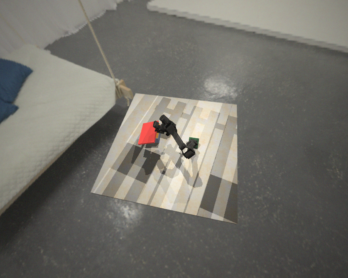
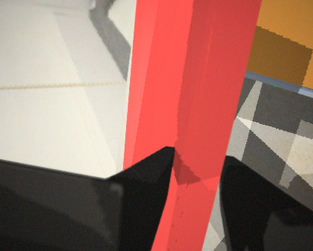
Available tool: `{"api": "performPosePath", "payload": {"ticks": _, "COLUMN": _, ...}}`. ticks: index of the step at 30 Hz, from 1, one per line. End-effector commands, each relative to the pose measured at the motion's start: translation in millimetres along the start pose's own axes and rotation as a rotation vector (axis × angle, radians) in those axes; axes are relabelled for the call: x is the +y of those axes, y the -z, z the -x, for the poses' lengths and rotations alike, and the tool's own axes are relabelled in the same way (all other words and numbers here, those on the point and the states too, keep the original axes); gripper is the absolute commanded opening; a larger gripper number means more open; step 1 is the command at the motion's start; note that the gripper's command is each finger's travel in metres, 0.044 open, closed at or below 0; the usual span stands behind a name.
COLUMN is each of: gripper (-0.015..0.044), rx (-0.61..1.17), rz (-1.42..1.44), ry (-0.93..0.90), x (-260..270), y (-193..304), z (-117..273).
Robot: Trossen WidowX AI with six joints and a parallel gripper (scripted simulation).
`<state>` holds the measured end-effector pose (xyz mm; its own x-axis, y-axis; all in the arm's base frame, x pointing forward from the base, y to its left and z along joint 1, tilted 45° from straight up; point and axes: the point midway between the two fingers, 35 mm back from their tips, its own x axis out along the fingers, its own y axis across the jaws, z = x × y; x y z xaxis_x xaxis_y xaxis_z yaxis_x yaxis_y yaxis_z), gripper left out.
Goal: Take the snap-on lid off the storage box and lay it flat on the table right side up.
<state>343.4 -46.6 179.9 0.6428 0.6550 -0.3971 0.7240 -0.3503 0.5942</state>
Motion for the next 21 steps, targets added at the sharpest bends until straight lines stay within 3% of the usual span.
{"api": "performPosePath", "payload": {"ticks": 1, "gripper": 0.0000, "rx": -0.005, "rz": -0.002, "ry": -0.003, "x": 0.0, "y": 6.8, "z": 1.0}}
{"api": "performPosePath", "payload": {"ticks": 21, "gripper": 0.0000, "rx": -0.005, "rz": -0.004, "ry": -0.002, "x": -1.0, "y": 46.6, "z": 2.0}}
